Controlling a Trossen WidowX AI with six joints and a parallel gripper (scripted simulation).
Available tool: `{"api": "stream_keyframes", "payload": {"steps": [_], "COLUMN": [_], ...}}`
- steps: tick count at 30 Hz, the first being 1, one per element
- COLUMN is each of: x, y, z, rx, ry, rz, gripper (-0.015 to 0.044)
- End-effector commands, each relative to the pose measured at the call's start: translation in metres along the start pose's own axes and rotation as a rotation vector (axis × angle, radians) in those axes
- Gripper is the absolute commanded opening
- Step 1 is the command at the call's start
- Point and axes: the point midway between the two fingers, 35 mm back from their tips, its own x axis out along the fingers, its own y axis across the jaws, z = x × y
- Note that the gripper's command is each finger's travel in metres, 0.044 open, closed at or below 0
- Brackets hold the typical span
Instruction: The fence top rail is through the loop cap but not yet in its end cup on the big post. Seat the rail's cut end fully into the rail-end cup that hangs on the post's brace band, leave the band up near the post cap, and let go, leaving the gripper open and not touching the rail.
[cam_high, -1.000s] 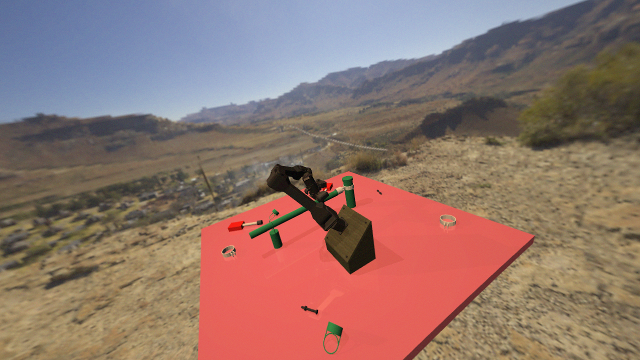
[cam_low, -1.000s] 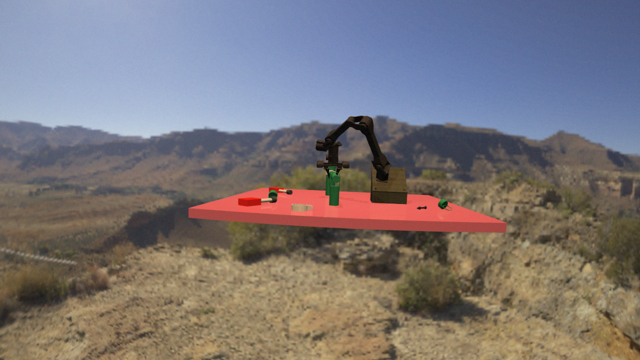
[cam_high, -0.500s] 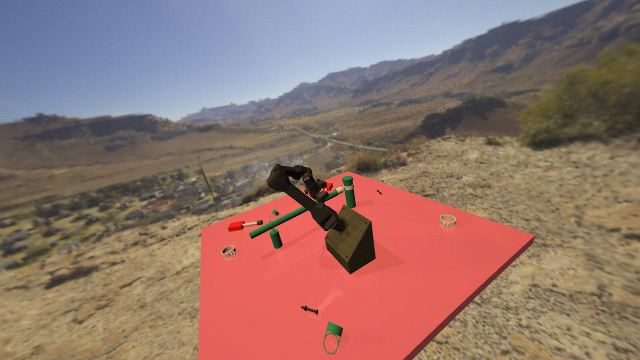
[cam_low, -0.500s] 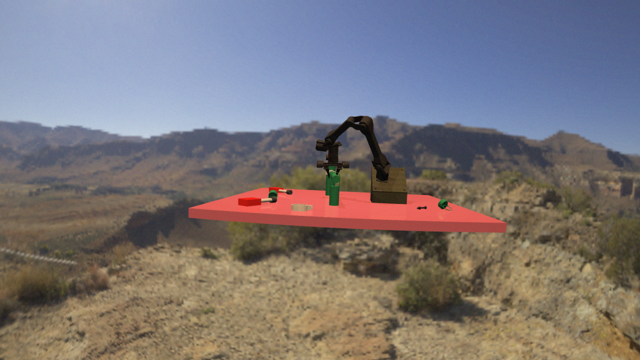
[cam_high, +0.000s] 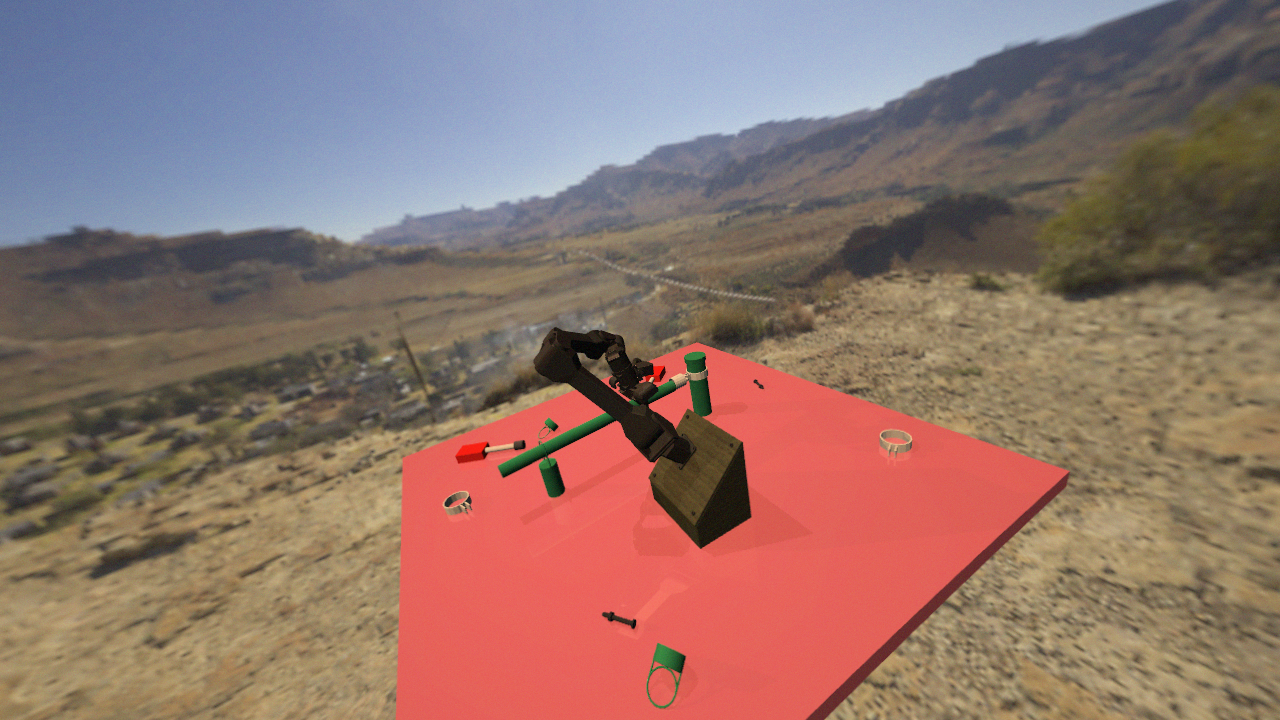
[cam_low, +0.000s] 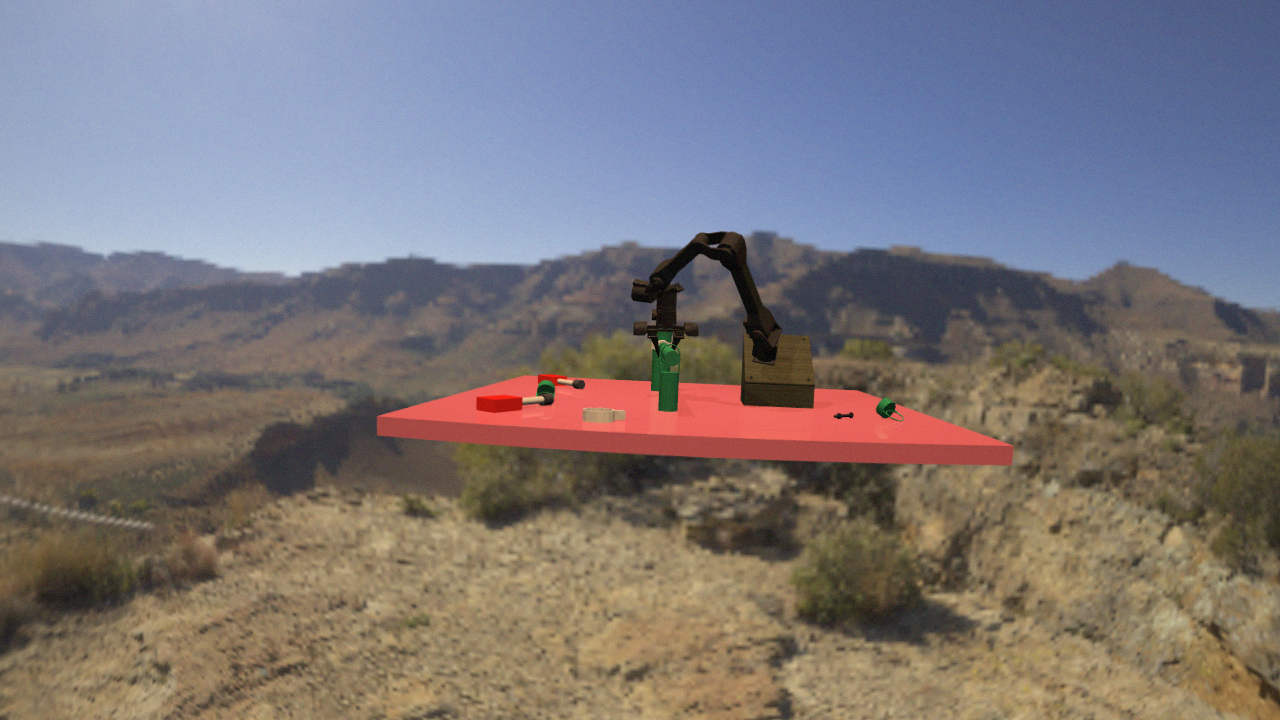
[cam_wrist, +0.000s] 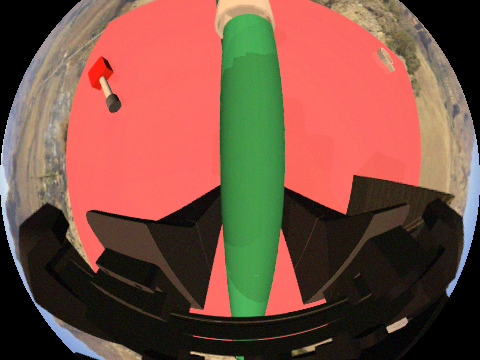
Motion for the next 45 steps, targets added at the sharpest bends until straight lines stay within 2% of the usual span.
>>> {"api": "stream_keyframes", "payload": {"steps": [1,45], "x": [-0.003,-0.006], "y": [0.000,0.003], "z": [0.008,0.013], "rx": [0.001,-0.001], "ry": [-0.021,0.005], "rz": [0.005,-0.001], "gripper": [0.0000,0.0000]}}
